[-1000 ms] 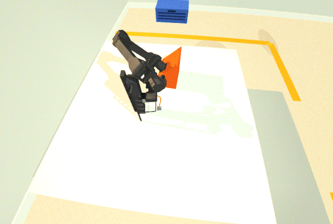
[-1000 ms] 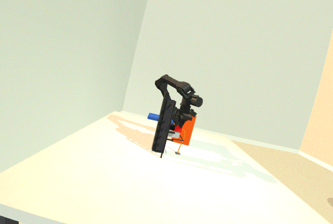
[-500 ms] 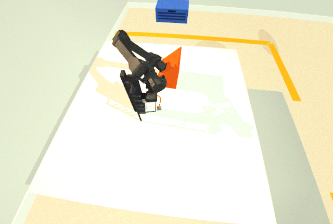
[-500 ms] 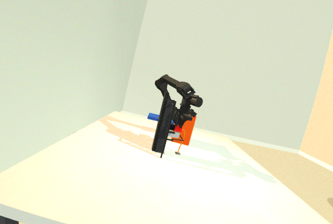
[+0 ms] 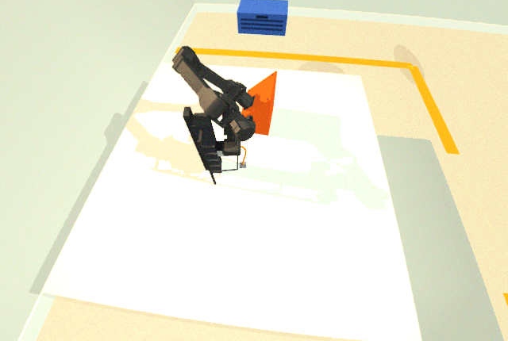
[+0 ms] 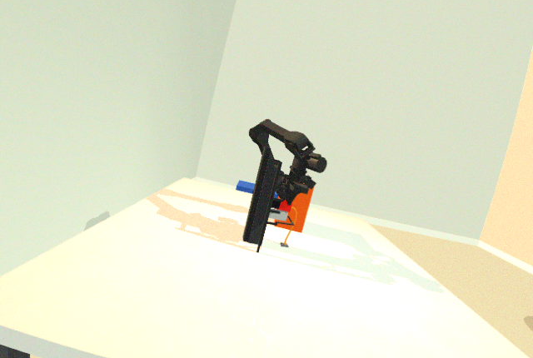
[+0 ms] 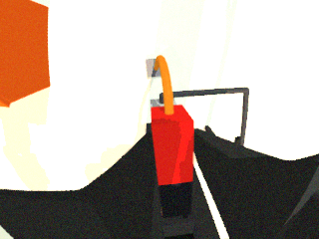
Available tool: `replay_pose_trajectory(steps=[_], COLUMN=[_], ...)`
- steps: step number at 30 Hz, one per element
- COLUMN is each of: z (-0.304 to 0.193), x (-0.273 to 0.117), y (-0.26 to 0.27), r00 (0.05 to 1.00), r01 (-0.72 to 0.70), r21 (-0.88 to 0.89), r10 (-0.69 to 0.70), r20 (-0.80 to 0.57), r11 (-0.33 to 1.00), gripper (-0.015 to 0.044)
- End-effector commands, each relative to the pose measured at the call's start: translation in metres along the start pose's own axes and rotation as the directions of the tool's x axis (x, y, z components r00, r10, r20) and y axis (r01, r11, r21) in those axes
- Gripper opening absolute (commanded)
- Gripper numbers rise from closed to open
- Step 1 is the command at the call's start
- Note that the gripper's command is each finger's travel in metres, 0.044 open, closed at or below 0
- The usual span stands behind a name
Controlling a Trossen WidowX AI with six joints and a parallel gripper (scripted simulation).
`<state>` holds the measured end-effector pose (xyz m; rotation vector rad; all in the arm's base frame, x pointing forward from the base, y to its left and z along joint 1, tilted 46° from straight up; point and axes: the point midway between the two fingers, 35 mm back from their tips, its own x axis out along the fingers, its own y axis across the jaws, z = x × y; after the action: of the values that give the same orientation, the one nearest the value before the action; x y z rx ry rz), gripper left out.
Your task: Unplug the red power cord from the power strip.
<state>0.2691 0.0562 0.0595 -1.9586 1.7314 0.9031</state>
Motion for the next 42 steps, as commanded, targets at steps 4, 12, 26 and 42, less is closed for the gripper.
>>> replay_pose_trajectory(steps=[4,12,26,42], z=[0.029,0.042,0.039,0.039], x=[-0.006,-0.008,-0.005,-0.014], y=[0.0,0.001,0.001,0.001], r00=[0.999,0.999,0.999,0.999], r01=[0.005,0.006,-0.003,0.007], r21=[-0.013,-0.014,0.007,-0.014], r10=[-0.005,-0.006,0.003,-0.006], r20=[0.044,0.045,0.048,0.041], r11=[1.0,1.0,1.0,1.0], gripper=[0.0,0.0,0.016,0.016])
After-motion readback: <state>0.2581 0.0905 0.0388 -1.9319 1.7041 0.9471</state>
